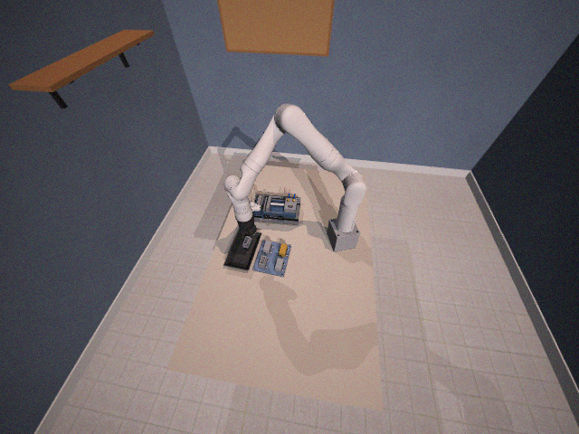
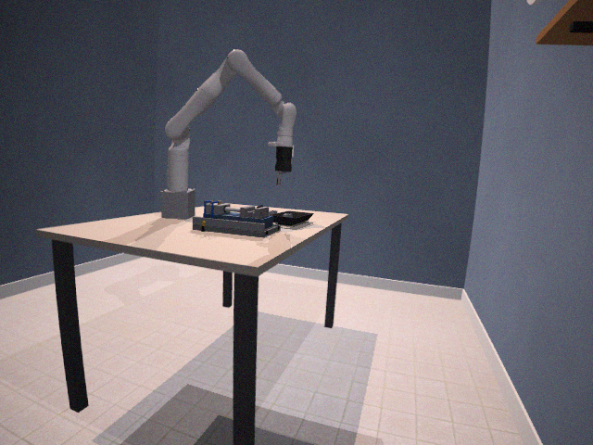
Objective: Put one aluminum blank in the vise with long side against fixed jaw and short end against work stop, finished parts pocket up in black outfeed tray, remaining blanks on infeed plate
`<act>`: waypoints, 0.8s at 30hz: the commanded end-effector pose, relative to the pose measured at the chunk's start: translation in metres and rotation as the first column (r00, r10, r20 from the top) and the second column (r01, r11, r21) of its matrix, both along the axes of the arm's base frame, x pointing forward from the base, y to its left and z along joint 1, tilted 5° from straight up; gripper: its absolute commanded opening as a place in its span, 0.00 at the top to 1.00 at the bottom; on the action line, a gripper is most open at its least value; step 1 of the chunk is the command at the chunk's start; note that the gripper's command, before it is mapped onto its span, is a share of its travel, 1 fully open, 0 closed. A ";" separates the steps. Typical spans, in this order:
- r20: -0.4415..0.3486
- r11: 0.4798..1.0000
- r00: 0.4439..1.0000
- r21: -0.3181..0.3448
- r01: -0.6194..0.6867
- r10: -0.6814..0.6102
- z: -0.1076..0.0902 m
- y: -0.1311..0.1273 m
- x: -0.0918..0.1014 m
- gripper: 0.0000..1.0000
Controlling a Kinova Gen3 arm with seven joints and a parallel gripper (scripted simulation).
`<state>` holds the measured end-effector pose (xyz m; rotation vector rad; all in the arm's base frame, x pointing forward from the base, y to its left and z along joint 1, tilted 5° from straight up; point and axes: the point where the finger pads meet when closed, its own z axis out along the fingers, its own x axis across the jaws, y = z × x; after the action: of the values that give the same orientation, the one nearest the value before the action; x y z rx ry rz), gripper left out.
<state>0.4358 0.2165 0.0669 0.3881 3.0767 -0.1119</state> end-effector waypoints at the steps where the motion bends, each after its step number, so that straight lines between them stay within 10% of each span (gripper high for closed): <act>1: -0.006 0.992 0.992 -0.002 -0.128 0.128 0.000 0.032 -0.027 1.00; 11: -0.014 0.951 0.951 -0.005 -0.308 0.308 -0.002 0.063 -0.060 1.00; 12: -0.014 0.951 0.951 -0.005 -0.308 0.308 -0.002 0.063 -0.060 0.00; 24: -0.014 0.951 0.951 -0.005 -0.308 0.308 -0.002 0.063 -0.060 0.00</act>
<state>0.3751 0.2786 0.0638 -0.0968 3.1023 -0.1168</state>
